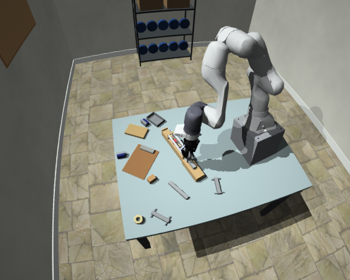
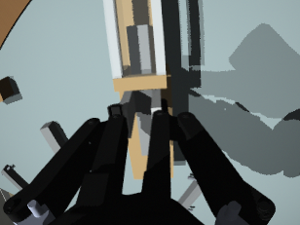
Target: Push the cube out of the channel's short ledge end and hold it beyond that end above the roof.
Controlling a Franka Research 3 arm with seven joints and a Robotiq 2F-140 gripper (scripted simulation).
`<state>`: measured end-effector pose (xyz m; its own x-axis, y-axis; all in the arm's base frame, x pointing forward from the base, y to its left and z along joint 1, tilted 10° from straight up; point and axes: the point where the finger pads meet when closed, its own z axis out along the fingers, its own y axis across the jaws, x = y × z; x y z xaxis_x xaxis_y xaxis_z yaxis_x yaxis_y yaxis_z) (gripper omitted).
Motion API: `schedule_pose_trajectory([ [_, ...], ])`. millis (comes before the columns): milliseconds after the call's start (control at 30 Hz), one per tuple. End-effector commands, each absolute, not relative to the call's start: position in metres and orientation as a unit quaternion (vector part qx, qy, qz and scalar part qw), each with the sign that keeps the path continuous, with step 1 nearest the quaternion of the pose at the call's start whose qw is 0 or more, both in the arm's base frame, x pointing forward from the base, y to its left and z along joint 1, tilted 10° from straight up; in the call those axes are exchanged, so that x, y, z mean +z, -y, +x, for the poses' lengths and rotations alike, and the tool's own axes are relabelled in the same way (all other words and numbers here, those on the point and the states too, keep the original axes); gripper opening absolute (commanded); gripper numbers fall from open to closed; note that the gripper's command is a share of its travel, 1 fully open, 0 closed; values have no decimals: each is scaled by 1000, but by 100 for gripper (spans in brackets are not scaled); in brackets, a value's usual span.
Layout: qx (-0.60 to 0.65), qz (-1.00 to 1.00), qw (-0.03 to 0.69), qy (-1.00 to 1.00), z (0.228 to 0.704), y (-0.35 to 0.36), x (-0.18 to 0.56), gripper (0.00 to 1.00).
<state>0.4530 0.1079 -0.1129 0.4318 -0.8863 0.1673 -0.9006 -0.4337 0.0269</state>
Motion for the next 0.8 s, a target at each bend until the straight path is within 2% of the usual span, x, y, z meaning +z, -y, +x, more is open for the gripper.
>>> schedule_pose_trajectory([
  [0, 65, 847, 56, 525, 455, -109, -111, 0],
  [367, 65, 847, 56, 525, 455, -109, -111, 0],
  [400, 65, 847, 56, 525, 455, -109, -111, 23],
  [767, 65, 847, 56, 525, 455, -109, -111, 23],
])
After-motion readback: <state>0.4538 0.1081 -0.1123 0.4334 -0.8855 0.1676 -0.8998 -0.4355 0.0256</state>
